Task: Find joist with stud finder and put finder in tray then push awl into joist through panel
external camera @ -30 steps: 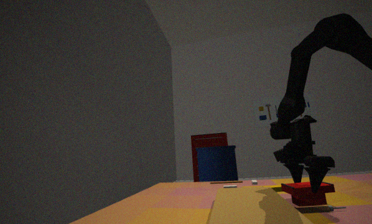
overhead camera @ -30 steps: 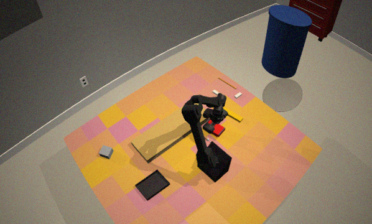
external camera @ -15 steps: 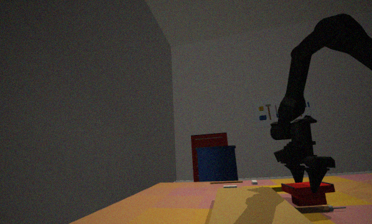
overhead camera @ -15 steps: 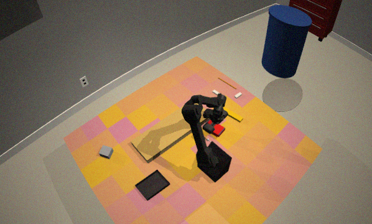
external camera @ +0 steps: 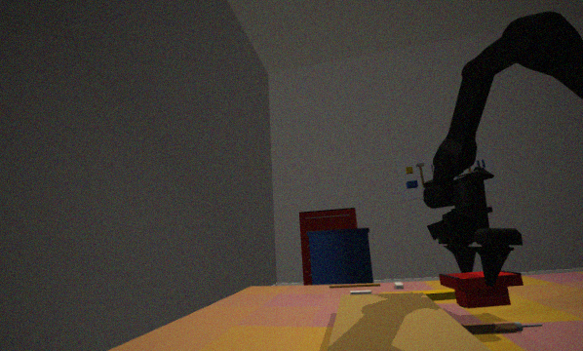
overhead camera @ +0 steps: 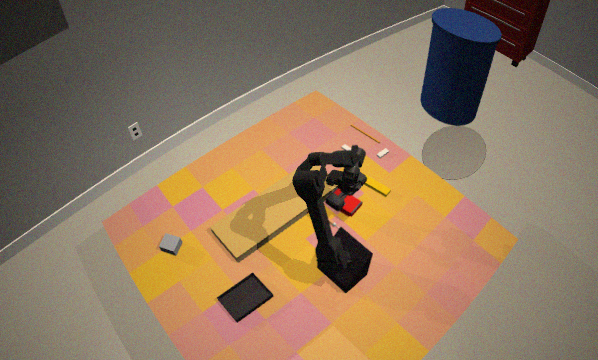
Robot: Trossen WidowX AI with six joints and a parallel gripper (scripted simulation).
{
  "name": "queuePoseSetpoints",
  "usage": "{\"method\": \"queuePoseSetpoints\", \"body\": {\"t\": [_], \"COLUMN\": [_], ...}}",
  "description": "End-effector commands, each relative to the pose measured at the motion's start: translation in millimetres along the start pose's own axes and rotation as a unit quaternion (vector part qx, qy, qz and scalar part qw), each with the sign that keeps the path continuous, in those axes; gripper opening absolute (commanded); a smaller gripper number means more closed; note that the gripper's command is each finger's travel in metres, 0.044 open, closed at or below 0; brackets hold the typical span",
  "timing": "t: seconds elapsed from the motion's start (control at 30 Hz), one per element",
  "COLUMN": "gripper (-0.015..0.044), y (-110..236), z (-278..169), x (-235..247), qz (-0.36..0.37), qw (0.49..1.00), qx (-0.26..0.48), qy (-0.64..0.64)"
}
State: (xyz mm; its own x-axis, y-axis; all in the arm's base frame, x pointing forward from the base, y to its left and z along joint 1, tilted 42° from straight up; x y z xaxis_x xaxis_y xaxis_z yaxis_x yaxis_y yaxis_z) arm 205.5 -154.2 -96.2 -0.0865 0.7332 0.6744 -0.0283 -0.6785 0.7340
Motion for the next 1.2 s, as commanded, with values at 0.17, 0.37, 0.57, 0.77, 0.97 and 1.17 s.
{"method": "queuePoseSetpoints", "body": {"t": [0.17,0.37,0.57,0.77,0.97,1.17], "gripper": [0.0000,0.0000,0.0000,0.0000,0.0000,0.0000], "y": [6,7,7,6,6,5], "z": [4,7,8,8,7,7], "x": [-13,-36,-42,-40,-38,-36], "qz": [-0.004,-0.005,-0.005,-0.014,-0.026,-0.038], "qw": [1.000,1.000,1.000,1.000,1.000,0.999], "qx": [0.000,0.000,0.000,-0.001,-0.002,-0.003], "qy": [0.003,0.003,0.003,0.004,0.005,0.007]}}
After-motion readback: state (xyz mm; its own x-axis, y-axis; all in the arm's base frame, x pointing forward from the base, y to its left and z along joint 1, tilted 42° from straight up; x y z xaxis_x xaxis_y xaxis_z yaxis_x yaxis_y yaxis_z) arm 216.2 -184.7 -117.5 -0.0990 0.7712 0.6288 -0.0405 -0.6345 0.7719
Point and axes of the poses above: the point midway between the two fingers, 35 mm back from their tips, its own y axis back along the fingers, its own x axis across the jaws, z = x × y, the point moved 5 cm from there along y, back along the fingers, and after that the axes turned 9 degrees about -y, right-handed, at the moved point
